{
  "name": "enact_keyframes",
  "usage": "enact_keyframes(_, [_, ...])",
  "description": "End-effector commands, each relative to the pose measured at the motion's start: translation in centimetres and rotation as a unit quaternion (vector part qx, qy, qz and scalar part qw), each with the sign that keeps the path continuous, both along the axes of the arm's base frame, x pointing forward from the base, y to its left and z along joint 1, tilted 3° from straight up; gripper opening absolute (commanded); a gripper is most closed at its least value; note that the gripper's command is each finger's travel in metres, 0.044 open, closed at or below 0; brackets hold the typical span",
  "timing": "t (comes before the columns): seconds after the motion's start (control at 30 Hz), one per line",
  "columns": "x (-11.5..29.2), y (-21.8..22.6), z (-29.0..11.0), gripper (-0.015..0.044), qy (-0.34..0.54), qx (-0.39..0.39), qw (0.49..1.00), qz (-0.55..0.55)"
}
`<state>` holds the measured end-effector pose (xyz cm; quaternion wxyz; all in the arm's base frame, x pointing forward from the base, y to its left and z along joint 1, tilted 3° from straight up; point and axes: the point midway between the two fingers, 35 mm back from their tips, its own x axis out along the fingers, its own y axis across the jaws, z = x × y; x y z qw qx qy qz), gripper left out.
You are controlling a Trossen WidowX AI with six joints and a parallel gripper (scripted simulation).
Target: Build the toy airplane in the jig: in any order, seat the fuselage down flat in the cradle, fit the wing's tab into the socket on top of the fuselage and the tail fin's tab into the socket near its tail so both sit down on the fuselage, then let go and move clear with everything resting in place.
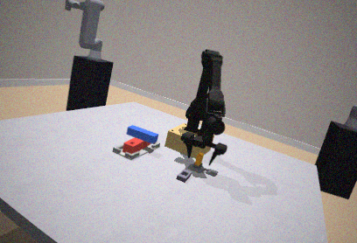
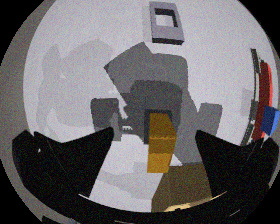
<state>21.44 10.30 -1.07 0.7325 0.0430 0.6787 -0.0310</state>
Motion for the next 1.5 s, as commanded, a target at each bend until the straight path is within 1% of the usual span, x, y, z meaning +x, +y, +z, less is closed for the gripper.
enact_keyframes(0.0, [-0.2, -0.2, -0.5, 0.0414, 0.003, -0.003, 1.0, 0.001])
enact_keyframes(0.43, [-0.2, -0.2, -0.5, 0.0072, 0.003, -0.003, 1.0, 0.001])
enact_keyframes(0.67, [-0.2, -0.2, -0.5, 0.0026, 0.003, -0.003, 1.0, 0.001])
enact_keyframes(0.7, [-0.2, -0.2, -0.5, 0.0, 0.003, -0.003, 1.0, 0.001])
enact_keyframes(1.07, [-0.3, 0.0, 0.6, 0.0, -0.013, -0.012, 0.999, 0.039])
enact_keyframes(1.47, [0.1, 0.2, 3.9, 0.0, -0.009, -0.009, 1.0, 0.028])
